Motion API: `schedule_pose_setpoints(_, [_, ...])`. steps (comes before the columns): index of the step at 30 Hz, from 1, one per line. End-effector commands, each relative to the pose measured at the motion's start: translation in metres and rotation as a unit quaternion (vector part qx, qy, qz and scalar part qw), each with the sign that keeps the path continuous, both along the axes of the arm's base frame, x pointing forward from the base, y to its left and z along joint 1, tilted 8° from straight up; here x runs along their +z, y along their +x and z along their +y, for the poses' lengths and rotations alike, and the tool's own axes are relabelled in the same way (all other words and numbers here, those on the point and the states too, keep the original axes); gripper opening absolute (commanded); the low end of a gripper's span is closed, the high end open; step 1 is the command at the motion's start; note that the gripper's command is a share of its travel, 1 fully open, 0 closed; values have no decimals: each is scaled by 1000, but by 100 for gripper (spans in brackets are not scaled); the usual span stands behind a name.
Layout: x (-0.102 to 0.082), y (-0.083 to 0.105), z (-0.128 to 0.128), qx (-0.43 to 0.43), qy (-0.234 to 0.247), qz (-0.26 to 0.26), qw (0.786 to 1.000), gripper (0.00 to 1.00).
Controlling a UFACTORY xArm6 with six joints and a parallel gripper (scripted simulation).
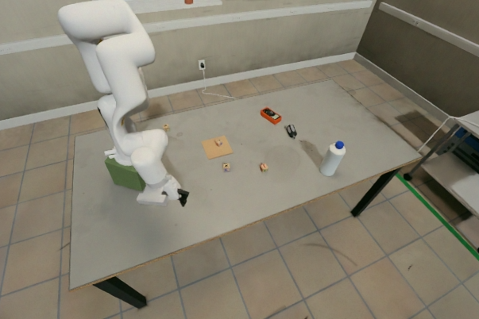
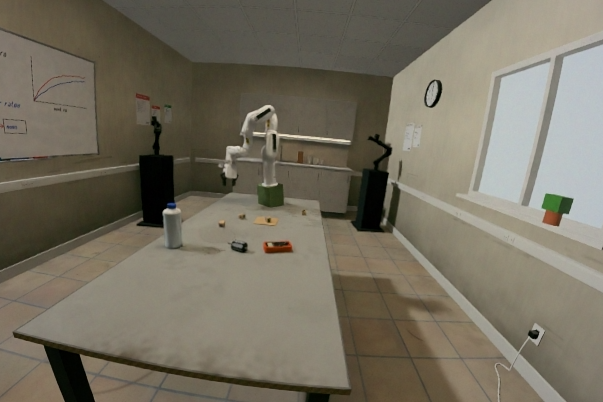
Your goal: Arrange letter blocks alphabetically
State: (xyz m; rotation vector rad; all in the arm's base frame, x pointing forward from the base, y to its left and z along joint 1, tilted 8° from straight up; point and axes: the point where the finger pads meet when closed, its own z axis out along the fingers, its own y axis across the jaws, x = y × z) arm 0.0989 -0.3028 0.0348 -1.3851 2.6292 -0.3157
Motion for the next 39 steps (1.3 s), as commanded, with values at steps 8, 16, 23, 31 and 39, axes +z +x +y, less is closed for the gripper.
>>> schedule_pose_setpoints(8, [1,0,-1,0,-2,0,1000,100])
schedule_pose_setpoints(16, [1,0,-1,0,-2,0,1000,100])
schedule_pose_setpoints(23, [3,10,-6,-2,-7,-4,1000,100])
schedule_pose_setpoints(31, [14,74,-24,-13,-32,-33,999,100])
schedule_pose_setpoints(39, [19,114,-27,-20,-42,-50,998,100])
